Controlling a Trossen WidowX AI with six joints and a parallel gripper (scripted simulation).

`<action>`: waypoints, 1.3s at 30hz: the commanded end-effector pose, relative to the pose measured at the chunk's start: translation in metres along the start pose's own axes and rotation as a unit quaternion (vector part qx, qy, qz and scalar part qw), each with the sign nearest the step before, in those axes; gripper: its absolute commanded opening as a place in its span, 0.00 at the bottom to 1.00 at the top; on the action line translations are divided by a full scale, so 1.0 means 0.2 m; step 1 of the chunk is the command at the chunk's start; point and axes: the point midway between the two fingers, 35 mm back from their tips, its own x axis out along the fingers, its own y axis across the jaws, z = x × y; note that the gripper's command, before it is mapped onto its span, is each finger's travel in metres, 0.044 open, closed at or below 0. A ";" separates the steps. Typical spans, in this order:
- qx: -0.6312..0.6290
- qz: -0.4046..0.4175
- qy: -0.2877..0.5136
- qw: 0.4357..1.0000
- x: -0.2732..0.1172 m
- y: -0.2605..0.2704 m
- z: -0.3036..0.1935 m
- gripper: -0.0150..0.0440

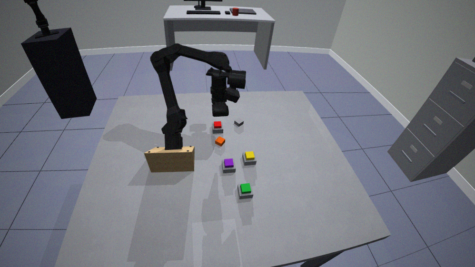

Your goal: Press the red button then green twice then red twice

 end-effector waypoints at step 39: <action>-0.007 0.006 0.011 1.000 0.29 0.01 -0.03 0.29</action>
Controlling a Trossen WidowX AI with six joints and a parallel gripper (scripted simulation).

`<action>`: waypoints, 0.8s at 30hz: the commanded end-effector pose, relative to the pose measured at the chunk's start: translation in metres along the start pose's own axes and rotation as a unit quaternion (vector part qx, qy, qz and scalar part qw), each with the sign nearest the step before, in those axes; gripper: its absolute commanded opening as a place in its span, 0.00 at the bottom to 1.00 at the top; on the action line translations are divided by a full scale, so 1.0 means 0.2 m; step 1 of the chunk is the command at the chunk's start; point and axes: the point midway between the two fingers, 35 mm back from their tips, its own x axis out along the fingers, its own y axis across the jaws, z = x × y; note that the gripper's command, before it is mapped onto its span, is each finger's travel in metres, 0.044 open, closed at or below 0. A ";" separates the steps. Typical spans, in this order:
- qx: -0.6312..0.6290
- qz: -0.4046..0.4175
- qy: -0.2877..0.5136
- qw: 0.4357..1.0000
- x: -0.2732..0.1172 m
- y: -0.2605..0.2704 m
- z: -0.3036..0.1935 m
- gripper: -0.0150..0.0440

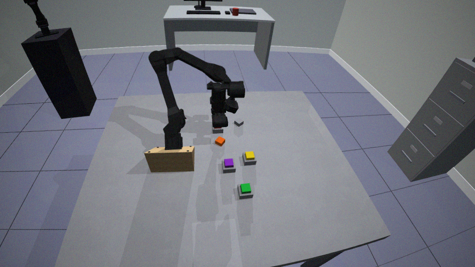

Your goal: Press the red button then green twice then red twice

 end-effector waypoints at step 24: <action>0.002 0.001 0.003 1.000 -0.13 0.00 -0.01 0.29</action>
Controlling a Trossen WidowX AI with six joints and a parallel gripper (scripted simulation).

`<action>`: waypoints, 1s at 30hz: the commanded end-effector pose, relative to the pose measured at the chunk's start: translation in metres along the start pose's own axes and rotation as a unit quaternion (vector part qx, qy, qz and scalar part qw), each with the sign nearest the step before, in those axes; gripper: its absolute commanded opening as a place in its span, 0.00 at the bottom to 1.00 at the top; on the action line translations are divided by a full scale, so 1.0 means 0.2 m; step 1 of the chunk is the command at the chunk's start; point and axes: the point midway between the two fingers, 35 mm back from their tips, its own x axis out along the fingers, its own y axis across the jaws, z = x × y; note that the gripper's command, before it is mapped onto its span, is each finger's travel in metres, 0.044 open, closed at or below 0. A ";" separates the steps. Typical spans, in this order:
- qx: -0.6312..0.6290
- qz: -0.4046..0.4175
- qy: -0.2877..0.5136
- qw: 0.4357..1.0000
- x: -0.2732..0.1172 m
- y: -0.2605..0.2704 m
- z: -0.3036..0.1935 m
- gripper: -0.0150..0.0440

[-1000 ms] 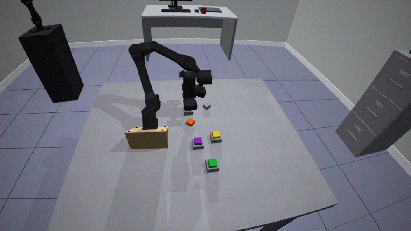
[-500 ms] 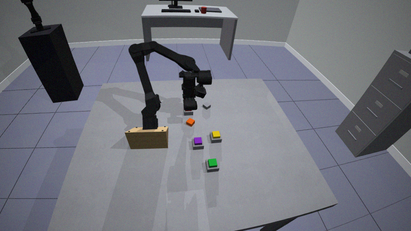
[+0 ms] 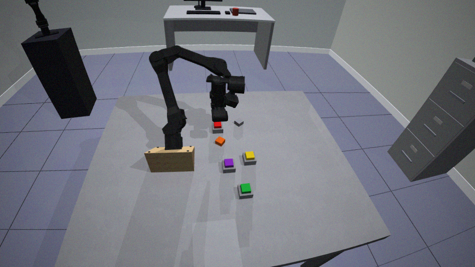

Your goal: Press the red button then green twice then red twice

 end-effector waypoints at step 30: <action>0.001 0.000 0.002 1.000 0.16 0.00 0.00 0.29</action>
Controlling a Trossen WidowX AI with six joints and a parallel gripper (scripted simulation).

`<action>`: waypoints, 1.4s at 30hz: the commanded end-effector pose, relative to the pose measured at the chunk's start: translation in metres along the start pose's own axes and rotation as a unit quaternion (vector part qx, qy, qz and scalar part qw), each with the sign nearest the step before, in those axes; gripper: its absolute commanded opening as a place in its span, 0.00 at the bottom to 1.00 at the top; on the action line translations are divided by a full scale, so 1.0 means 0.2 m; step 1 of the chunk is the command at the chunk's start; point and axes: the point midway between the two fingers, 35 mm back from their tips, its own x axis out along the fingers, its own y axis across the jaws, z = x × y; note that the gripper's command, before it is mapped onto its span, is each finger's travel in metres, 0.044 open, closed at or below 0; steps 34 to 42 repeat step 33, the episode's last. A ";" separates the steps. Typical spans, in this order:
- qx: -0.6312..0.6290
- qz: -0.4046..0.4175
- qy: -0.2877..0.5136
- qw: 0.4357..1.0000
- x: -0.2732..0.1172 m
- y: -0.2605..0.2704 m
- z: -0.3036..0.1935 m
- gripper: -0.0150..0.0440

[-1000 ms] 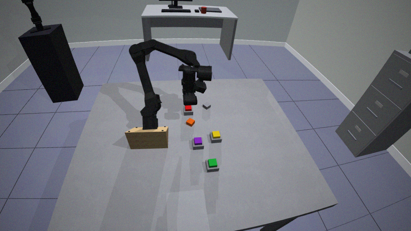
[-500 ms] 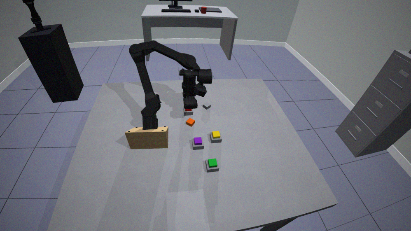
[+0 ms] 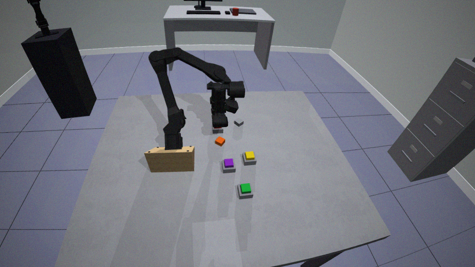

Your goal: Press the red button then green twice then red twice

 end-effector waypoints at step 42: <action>0.001 0.002 0.002 1.000 -0.47 0.29 0.25 0.93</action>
